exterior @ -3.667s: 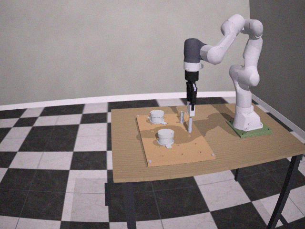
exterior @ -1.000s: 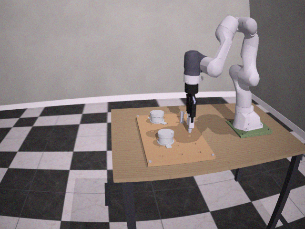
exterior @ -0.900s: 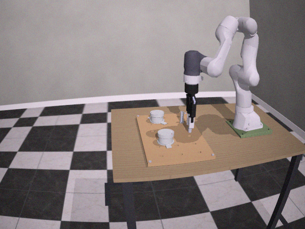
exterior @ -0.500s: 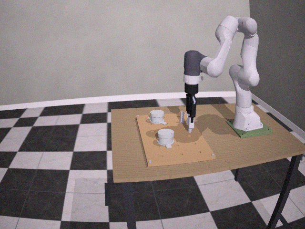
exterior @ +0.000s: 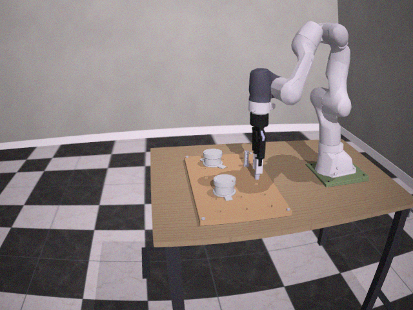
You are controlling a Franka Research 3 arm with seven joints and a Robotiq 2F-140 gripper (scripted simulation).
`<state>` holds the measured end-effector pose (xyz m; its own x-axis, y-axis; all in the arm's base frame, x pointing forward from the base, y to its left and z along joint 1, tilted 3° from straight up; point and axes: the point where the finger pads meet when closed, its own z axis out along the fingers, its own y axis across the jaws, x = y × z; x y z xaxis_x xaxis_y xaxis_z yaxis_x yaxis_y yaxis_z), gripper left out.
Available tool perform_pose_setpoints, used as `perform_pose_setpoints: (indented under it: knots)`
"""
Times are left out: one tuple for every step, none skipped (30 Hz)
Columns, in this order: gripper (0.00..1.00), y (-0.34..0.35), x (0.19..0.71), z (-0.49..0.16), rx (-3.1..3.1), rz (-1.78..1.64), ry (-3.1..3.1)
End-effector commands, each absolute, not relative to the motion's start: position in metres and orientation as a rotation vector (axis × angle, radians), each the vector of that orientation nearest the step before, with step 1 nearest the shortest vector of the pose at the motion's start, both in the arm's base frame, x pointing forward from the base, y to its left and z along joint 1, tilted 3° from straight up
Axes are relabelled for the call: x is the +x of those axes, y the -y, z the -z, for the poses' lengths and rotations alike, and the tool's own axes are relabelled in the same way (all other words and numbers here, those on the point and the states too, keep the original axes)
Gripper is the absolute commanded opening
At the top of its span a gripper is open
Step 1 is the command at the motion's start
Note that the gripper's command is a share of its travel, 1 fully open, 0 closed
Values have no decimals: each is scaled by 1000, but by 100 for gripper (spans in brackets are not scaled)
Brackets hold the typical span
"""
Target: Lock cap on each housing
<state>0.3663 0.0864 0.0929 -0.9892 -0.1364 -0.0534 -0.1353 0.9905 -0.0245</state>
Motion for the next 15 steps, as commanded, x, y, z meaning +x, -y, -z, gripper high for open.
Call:
perform_pose_setpoints:
  knots:
    - [36,-85,366,-92,-208,34,-3080]
    - [36,-85,366,-92,-208,34,-3080]
    - [36,-85,366,-92,-208,34,-3080]
    - [36,-85,366,-92,-208,34,-3080]
    - [36,-85,366,-92,-208,34,-3080]
    - [36,-85,366,-92,-208,34,-3080]
    - [36,-85,366,-92,-208,34,-3080]
    - [36,-85,366,-92,-208,34,-3080]
    - [36,-85,366,-92,-208,34,-3080]
    - [36,-85,366,-92,-208,34,-3080]
    - [10,-85,366,-92,-208,34,-3080]
    - [10,-85,366,-92,-208,34,-3080]
    - [10,-85,366,-92,-208,34,-3080]
    - [10,-85,366,-92,-208,34,-3080]
    - [10,-85,366,-92,-208,34,-3080]
